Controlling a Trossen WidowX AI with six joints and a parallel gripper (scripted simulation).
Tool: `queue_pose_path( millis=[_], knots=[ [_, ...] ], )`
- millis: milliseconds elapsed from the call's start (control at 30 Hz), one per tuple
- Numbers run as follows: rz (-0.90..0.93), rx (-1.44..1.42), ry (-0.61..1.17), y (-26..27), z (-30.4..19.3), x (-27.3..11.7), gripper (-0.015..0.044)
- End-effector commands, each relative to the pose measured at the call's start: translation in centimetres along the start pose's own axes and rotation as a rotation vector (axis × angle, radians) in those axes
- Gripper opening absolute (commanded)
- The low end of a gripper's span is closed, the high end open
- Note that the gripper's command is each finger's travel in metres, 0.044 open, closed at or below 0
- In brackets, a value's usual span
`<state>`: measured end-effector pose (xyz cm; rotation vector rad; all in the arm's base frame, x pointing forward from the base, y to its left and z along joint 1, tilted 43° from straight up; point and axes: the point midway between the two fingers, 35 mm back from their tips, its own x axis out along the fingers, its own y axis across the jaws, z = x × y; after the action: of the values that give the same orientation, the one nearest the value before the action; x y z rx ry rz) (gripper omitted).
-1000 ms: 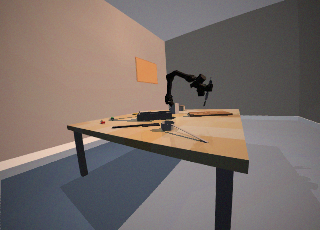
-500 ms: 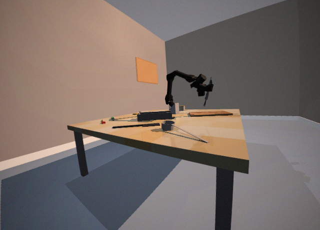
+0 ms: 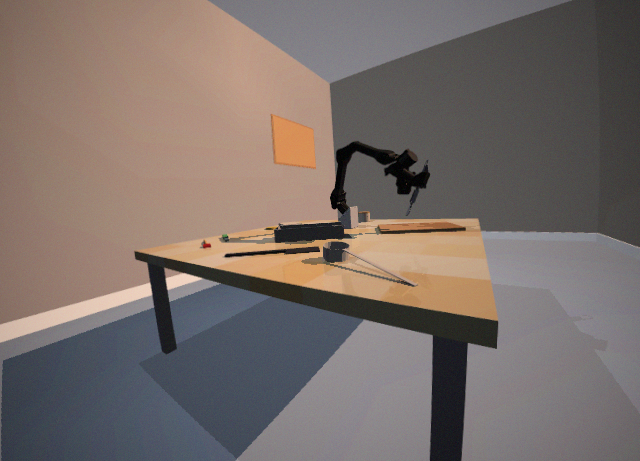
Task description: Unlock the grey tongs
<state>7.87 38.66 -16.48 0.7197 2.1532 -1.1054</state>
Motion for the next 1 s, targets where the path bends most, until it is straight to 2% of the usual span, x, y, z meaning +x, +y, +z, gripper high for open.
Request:
queue_pose_path(
  millis=[0,467,967],
  knots=[
    [0.003,0.006,-0.102,0.2,0.5,1.4,-0.0150],
    [0.024,0.009,-0.516,0.1,4.0,5.2,-0.0150],
    [0.074,-0.061,-0.967,-0.4,7.3,6.8,-0.0150]
  ],
)
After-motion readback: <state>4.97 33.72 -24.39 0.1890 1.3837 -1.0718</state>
